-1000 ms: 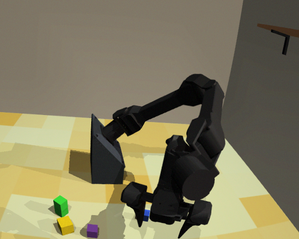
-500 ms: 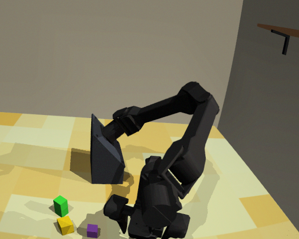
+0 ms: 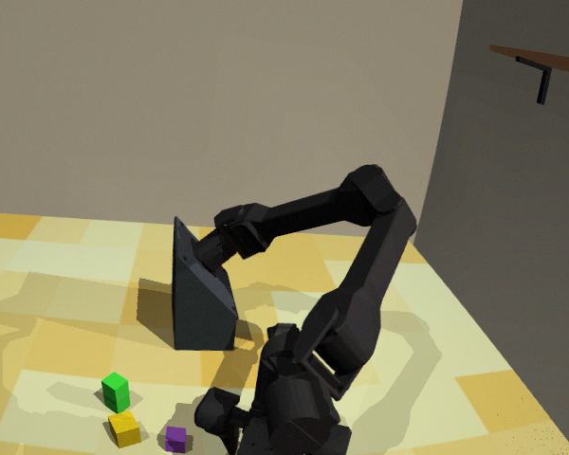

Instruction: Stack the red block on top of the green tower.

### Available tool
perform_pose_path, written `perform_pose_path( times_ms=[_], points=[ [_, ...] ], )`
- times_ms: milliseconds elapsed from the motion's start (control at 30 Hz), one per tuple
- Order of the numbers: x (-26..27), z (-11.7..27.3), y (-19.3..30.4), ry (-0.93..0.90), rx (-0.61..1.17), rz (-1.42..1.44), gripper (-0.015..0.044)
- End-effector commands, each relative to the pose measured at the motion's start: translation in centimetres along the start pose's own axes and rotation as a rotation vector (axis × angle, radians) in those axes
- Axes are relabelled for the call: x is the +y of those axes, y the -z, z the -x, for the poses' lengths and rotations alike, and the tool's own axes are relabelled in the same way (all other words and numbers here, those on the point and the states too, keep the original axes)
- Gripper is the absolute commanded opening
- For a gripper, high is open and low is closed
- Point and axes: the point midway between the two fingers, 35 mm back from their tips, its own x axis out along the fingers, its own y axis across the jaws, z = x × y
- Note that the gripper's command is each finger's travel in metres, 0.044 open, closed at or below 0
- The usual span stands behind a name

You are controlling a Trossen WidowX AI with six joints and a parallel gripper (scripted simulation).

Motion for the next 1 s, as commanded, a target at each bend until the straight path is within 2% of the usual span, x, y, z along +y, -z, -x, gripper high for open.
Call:
perform_pose_path(
  times_ms=[0, 500, 967],
  points=[
    [-0.2, -0.8, 0.2, -0.001, 0.010, -0.010, 0.0440],
    [-0.2, -3.1, 0.3, -0.002, 0.011, -0.011, 0.0440],
    [-0.2, -3.1, 0.3, -0.002, 0.011, -0.011, 0.0440]
  ],
)
